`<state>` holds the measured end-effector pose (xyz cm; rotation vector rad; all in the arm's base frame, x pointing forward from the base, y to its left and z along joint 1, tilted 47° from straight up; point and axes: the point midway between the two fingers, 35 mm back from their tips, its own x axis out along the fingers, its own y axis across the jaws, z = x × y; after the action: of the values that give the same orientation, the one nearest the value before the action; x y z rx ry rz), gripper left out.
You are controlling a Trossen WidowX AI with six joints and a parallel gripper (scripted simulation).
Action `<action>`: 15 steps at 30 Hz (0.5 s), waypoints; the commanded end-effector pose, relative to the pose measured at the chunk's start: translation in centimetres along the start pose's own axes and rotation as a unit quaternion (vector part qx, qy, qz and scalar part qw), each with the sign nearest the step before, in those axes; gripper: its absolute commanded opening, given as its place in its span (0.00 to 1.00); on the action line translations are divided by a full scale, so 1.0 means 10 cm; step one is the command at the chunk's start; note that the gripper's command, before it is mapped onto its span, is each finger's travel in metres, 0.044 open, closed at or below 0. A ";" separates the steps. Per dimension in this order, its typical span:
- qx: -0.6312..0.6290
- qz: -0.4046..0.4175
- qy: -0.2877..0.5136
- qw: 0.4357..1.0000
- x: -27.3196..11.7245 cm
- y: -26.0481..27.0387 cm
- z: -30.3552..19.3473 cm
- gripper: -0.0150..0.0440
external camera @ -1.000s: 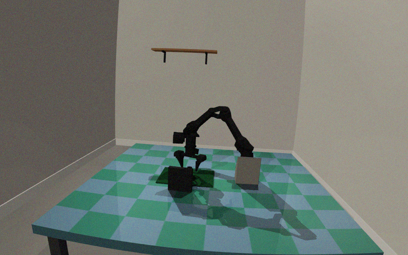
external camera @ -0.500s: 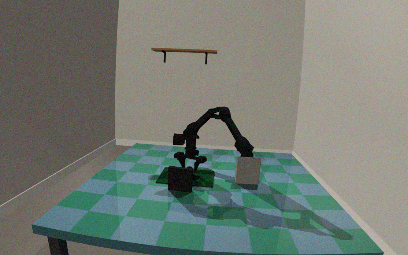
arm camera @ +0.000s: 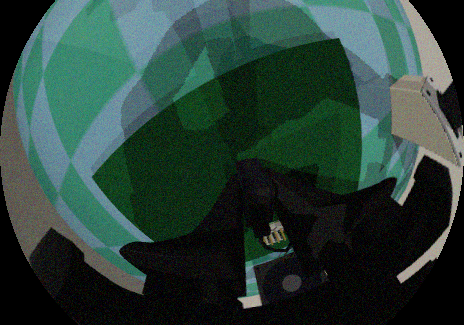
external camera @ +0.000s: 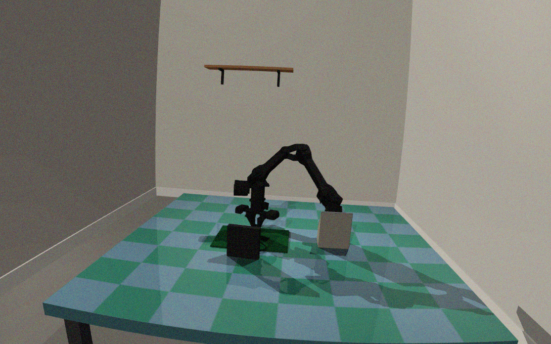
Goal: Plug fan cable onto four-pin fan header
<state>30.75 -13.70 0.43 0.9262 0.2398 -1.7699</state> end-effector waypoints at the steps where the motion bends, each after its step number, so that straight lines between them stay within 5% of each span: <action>1: -0.001 0.001 0.001 1.000 -0.24 0.02 -0.01 0.25; 4: -0.003 0.000 -0.001 1.000 -0.49 0.01 -0.01 0.25; 15: -0.115 0.000 0.000 0.993 -0.48 -0.01 -0.14 0.25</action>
<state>31.63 -9.78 3.19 0.8195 0.3611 -1.7254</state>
